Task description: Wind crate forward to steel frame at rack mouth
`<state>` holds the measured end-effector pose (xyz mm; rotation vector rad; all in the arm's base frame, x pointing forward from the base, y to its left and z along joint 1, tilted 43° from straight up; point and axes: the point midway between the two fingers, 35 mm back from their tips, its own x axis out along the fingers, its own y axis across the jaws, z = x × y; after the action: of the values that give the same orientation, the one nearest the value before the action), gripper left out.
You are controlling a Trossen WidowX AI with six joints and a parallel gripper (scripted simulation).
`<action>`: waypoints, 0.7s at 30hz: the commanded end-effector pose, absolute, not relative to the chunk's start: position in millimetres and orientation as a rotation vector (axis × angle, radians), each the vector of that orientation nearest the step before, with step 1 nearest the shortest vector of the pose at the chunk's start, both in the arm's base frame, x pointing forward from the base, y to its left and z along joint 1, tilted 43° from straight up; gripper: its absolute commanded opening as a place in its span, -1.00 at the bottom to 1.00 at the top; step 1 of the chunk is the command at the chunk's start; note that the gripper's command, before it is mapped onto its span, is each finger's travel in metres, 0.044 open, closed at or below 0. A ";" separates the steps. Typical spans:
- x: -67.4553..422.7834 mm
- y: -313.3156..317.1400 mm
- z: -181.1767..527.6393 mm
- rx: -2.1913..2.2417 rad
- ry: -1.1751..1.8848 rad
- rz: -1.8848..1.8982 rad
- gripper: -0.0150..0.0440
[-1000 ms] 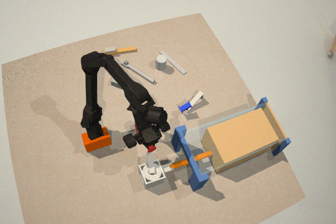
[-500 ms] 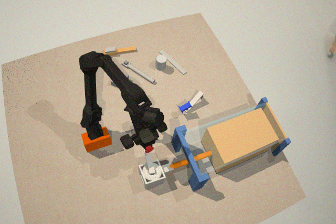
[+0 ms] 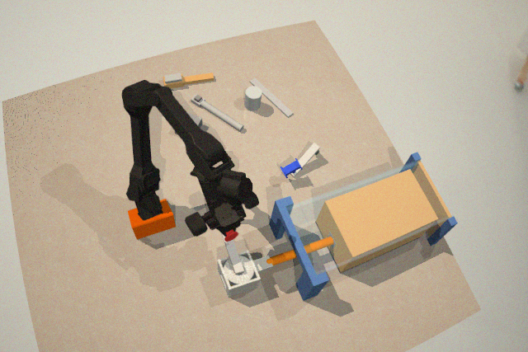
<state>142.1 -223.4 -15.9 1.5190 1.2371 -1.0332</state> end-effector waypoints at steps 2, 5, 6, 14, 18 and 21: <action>116.1 -212.3 -29.4 1.539 1.306 -1.092 -0.49; 112.5 -212.5 -30.1 1.538 1.306 -1.093 -0.49; 111.8 -212.6 -30.3 1.538 1.306 -1.093 -0.49; 103.7 -213.5 -32.3 1.538 1.307 -1.093 -0.49; 99.8 -214.1 -33.5 1.538 1.307 -1.094 -0.49; 96.6 -214.7 -34.5 1.538 1.307 -1.094 -0.49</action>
<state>113.5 -221.9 -19.1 1.5417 1.2486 -1.0566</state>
